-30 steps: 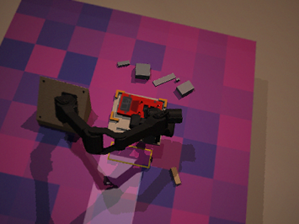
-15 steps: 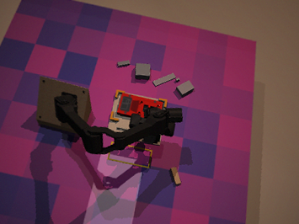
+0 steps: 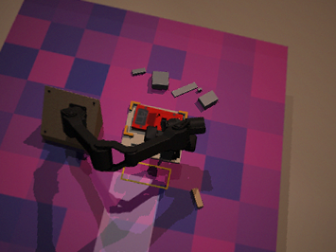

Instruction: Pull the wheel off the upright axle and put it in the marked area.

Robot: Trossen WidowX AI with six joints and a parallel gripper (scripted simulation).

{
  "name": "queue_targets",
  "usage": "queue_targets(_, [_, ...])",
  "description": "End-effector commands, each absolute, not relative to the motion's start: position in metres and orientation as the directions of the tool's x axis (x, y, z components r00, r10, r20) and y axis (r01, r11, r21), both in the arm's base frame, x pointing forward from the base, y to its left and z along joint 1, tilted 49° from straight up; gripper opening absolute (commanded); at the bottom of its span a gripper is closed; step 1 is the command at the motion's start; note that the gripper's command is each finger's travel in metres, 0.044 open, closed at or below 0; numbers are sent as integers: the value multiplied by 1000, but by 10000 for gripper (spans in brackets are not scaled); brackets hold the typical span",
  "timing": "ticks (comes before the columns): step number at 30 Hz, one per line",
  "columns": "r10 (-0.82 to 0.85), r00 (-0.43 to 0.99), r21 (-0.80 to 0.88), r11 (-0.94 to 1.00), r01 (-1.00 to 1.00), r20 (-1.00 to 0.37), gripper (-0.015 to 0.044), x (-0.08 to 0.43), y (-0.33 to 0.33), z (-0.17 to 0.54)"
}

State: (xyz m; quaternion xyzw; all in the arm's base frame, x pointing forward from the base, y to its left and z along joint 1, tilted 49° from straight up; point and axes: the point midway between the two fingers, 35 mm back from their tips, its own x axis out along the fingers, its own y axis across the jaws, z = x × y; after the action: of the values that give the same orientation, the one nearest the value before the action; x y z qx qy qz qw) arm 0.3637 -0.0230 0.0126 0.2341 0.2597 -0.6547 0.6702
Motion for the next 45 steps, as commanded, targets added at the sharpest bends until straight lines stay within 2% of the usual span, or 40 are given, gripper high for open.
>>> queue_targets(1, [-756, 7, -24, 30, 999, -655, 0, 358, -34, 26])
queue_targets(23, [-757, 5, -23, 26, 999, -654, 0, 308, -82, 89])
queue_targets(45, [-755, 5, -22, 25, 999, -656, 0, 311, -133, 45])
